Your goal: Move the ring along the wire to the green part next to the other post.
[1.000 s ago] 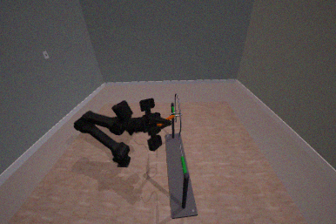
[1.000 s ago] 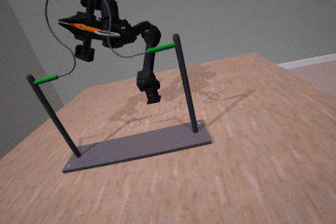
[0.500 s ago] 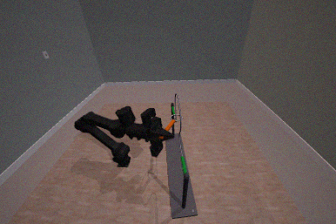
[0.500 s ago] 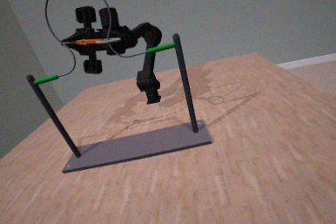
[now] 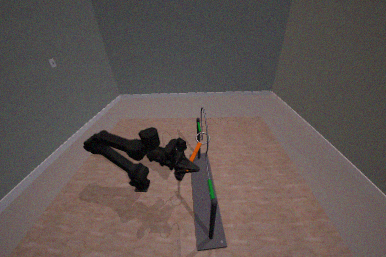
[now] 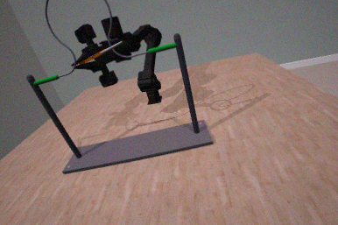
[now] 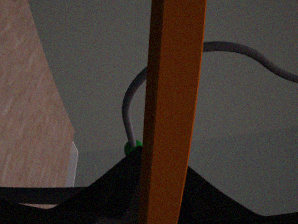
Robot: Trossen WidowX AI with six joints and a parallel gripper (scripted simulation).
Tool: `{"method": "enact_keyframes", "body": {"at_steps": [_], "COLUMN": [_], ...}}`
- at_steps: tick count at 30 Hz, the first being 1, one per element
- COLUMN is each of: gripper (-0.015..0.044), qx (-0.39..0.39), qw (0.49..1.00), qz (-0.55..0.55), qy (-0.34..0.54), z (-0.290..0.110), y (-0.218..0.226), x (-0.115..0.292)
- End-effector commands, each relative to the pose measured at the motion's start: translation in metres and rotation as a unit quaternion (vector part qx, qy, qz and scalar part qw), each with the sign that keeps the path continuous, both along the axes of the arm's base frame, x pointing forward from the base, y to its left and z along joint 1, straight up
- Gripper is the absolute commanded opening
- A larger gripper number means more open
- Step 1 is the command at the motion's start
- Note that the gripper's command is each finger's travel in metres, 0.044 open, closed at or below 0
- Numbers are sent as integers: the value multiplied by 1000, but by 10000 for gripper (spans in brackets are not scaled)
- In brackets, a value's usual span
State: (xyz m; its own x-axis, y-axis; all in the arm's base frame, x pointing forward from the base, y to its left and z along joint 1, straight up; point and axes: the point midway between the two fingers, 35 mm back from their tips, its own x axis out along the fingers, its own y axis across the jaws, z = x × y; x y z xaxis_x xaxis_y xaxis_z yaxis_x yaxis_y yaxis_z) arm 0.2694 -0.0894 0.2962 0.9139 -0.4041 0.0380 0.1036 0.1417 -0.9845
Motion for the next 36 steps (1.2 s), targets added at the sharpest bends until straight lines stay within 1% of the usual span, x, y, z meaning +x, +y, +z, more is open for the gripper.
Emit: {"method": "enact_keyframes", "body": {"at_steps": [1, 9, 18, 36], "gripper": [-150, -150, -150, -150], "qx": [47, 147, 258, 461], "qw": [999, 989, 966, 886], "qz": [-2, 0, 1, 4], "qy": [3, 15, 28, 53], "z": [-14, -43, -71, -111], "y": [3, 15, 34, 88], "x": [-3, -4, -5, -11]}}
